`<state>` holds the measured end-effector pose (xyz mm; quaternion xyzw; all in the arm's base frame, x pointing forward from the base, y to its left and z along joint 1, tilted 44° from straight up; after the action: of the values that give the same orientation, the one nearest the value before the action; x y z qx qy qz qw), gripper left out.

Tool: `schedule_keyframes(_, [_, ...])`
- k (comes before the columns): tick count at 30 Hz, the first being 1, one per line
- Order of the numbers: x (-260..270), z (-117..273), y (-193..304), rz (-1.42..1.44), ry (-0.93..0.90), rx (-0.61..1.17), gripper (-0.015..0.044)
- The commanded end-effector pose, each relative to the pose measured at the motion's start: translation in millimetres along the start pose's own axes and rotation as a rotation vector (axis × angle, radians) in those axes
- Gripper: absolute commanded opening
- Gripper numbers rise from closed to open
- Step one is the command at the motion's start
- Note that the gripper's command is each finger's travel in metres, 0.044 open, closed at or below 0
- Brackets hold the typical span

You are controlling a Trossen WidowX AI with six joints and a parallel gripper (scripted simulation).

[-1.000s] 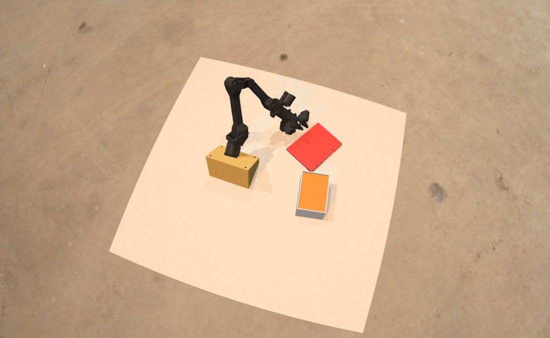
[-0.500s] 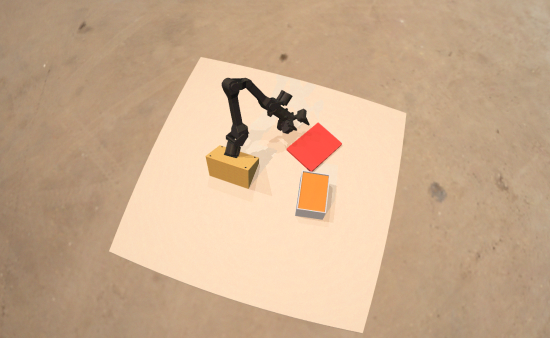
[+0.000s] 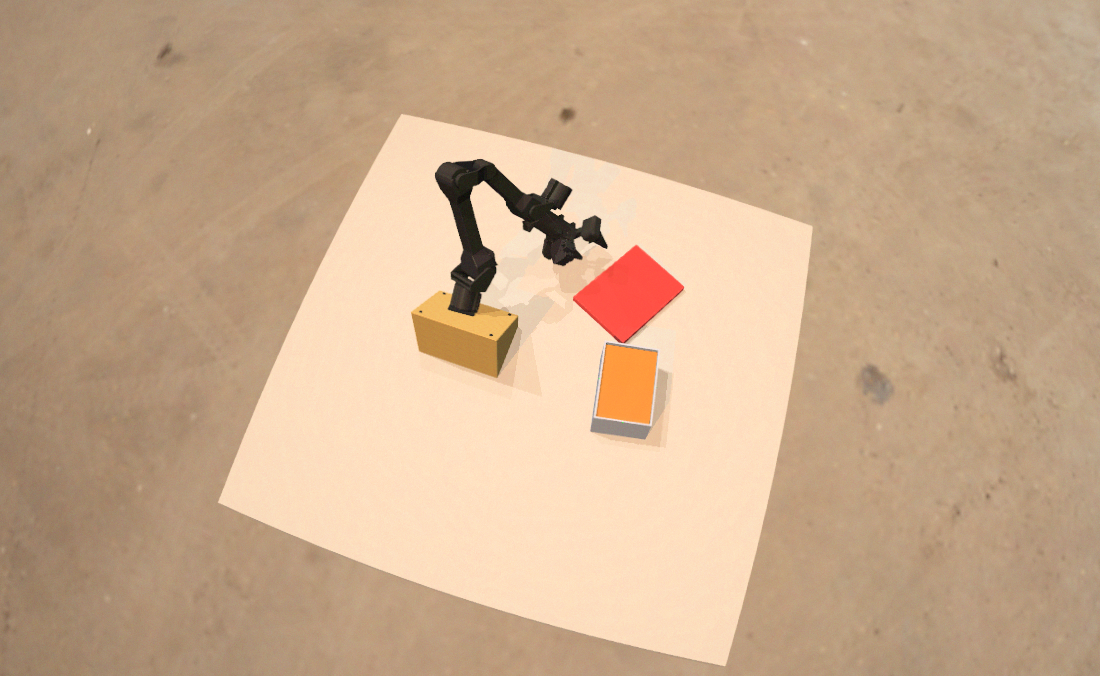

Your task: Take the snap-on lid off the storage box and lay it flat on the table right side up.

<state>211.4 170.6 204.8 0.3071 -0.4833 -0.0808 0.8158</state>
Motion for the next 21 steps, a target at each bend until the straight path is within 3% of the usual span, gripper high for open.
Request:
schedule_keyframes(1, [-7.4,7.0,-1.6,-0.002,0.002,-0.007,0.0440])
schedule_keyframes(21, [0.1,33.9,1.1,-0.002,0.003,-0.007,0.0440])
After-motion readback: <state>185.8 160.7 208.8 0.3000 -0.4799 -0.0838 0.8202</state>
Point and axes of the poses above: the point midway between the two fingers, 35 mm back from their tips, its own z axis back along the fingers, its own x axis across the jaws, y = z × x, the point moved 5 cm from there along z, back along the fingers, and after that the axes turned 10 degrees about z, right-handed, at the moved point
